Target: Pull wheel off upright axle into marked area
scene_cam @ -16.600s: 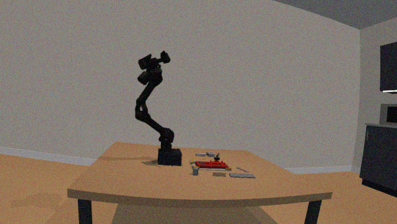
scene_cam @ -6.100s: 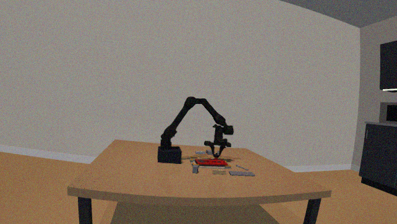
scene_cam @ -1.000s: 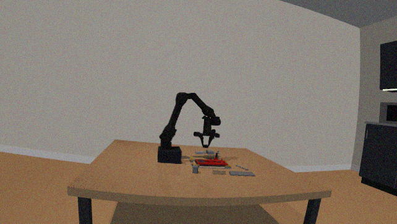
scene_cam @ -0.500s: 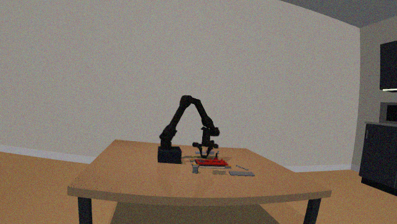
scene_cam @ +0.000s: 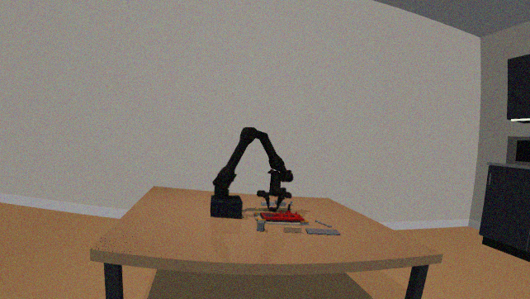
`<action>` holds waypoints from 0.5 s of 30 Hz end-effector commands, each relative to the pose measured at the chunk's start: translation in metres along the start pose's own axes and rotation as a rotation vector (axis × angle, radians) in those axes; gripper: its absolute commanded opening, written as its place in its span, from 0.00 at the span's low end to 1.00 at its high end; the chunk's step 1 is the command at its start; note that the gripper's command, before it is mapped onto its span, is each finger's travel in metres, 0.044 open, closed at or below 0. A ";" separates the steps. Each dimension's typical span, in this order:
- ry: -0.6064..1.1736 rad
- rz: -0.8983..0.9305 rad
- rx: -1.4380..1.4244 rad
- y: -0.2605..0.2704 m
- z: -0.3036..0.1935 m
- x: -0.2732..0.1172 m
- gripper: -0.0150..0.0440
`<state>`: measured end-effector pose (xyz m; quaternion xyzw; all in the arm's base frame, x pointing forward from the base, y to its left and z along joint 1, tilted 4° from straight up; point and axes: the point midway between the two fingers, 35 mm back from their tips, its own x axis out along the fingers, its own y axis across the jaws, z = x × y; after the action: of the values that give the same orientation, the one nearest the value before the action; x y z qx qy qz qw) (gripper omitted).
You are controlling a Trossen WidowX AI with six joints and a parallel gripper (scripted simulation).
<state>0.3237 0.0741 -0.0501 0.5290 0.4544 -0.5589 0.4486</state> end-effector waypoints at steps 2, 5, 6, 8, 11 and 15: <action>0.001 0.001 0.001 0.002 -0.001 -0.018 0.76; 0.003 0.000 0.003 0.002 -0.001 -0.045 0.76; 0.003 0.000 0.003 0.001 0.000 -0.053 0.76; 0.003 0.000 0.004 0.001 0.000 -0.060 0.76; 0.003 0.000 0.004 0.001 0.000 -0.060 0.76; 0.004 0.002 -0.013 -0.014 0.007 -0.064 0.94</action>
<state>0.3262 0.0746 0.0062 0.5335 0.4523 -0.5546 0.4509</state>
